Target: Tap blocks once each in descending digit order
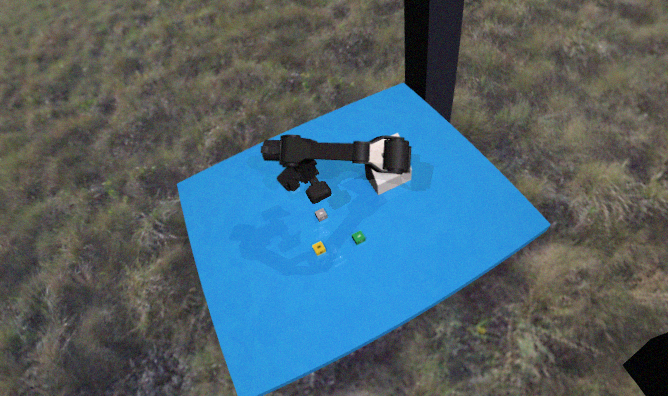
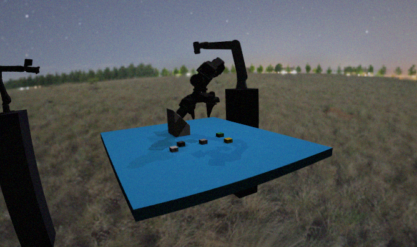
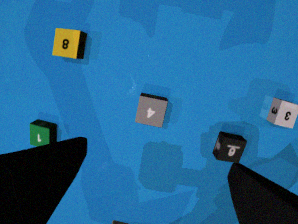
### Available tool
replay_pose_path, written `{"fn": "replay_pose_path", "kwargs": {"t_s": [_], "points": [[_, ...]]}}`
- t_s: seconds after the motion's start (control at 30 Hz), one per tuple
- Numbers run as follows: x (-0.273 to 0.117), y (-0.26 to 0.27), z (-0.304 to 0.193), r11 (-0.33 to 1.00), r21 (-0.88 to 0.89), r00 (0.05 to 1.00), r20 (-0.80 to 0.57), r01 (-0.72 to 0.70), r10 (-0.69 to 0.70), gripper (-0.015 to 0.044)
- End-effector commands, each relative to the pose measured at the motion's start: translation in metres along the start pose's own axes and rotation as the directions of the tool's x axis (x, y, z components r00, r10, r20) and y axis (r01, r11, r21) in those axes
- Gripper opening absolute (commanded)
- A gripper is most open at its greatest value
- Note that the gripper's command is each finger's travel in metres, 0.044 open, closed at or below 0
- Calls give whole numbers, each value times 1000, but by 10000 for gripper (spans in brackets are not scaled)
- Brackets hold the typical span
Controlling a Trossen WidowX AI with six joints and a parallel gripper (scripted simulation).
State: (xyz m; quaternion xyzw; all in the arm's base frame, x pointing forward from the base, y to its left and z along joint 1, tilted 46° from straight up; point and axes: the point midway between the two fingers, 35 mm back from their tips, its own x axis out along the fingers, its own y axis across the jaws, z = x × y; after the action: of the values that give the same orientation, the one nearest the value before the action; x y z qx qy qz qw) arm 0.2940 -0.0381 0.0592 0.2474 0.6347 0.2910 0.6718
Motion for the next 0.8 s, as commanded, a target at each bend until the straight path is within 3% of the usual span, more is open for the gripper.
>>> {"fn": "replay_pose_path", "kwargs": {"t_s": [0.0, 0.63, 0.77], "points": [[3, 9, -5, 999, 33, 1000, -9, -16, 17, 400], [3, 9, -5, 999, 33, 1000, -9, -16, 17, 400], [1, 45, -10, 999, 35, 1000, -9, -11, 12, 400]]}}
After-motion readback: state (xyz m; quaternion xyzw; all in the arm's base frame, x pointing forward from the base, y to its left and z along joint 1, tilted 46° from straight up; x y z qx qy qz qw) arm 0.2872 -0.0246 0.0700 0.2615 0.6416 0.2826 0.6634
